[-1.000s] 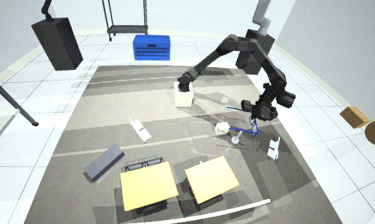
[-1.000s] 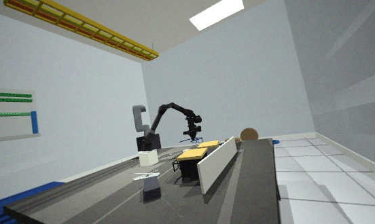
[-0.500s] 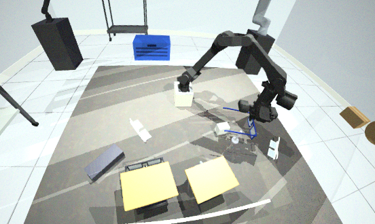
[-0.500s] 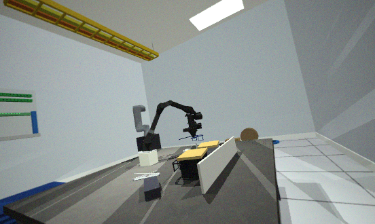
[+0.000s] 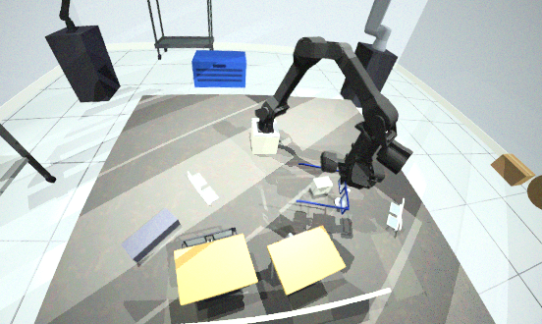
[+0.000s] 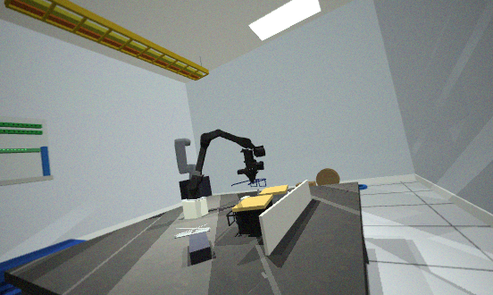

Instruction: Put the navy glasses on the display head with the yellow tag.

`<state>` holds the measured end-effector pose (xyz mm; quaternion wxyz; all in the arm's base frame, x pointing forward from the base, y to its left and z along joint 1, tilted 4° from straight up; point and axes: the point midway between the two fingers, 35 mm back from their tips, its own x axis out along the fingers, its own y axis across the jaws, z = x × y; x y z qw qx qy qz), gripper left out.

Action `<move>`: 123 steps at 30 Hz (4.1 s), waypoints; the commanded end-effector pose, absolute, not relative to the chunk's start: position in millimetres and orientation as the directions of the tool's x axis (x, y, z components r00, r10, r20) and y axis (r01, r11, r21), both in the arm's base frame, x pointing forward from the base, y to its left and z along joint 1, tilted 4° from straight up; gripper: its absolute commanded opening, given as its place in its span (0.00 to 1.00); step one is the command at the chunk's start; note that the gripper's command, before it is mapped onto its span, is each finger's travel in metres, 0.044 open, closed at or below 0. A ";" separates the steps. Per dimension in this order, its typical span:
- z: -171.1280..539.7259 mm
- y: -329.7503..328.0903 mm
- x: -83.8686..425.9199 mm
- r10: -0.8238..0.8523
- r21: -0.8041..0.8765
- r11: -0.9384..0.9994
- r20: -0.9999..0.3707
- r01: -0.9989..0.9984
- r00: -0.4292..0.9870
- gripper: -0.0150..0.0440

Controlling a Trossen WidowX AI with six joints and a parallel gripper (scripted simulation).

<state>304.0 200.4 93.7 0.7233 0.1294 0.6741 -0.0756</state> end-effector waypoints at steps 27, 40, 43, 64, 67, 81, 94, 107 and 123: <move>76.3 25.7 284.3 0.054 0.075 0.957 -0.995 0.281 0.080 0.25; 67.7 -4.1 268.5 0.053 0.074 0.957 -0.995 0.281 0.082 0.25; 64.6 -3.9 269.3 0.053 0.074 0.957 -0.995 0.281 0.082 0.25; 42.8 -2.9 274.1 0.053 0.074 0.957 -0.995 0.281 0.082 0.25; 39.7 -2.8 274.6 0.053 0.074 0.957 -0.995 0.281 0.082 0.25; 25.2 -2.0 276.4 0.053 0.074 0.957 -0.995 0.281 0.082 0.25; 11.9 -1.3 277.3 0.053 0.074 0.957 -0.995 0.281 0.082 0.25; -1.3 -0.5 277.4 0.053 0.074 0.957 -0.995 0.281 0.081 0.25; -17.1 0.5 276.5 0.054 0.074 0.957 -0.995 0.281 0.081 0.25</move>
